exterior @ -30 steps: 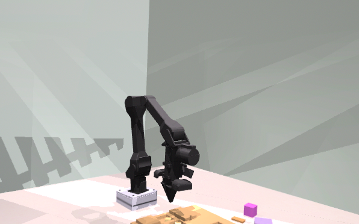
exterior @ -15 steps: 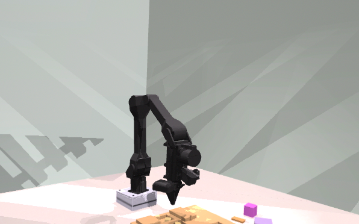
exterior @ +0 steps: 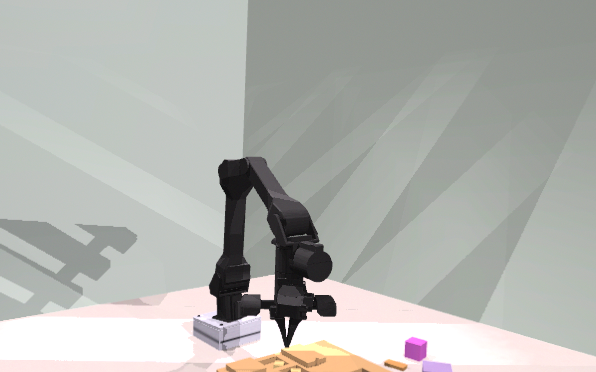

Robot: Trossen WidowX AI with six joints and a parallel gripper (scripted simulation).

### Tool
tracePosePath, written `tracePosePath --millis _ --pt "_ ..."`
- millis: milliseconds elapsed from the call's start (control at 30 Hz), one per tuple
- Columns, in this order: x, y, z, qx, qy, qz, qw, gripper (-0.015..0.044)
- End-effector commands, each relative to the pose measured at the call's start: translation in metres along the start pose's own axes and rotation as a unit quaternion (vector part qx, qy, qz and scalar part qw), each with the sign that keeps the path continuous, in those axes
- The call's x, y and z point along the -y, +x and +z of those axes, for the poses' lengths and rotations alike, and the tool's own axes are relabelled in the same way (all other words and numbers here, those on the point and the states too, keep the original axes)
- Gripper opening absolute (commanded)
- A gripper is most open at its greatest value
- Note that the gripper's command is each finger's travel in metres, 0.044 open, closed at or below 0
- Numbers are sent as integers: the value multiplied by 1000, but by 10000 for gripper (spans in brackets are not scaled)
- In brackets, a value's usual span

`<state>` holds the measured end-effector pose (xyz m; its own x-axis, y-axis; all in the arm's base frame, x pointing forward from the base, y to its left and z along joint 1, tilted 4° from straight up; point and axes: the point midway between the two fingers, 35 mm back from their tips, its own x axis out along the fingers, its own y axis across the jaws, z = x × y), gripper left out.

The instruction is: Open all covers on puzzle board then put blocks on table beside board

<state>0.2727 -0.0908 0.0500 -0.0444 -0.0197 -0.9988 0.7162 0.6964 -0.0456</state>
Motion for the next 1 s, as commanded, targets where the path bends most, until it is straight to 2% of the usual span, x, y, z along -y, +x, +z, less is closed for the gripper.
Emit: tracePosePath --millis 0,967 --pt "12 -3 47 7 450 0 893 0" --pt "13 -3 49 7 465 0 885 0"
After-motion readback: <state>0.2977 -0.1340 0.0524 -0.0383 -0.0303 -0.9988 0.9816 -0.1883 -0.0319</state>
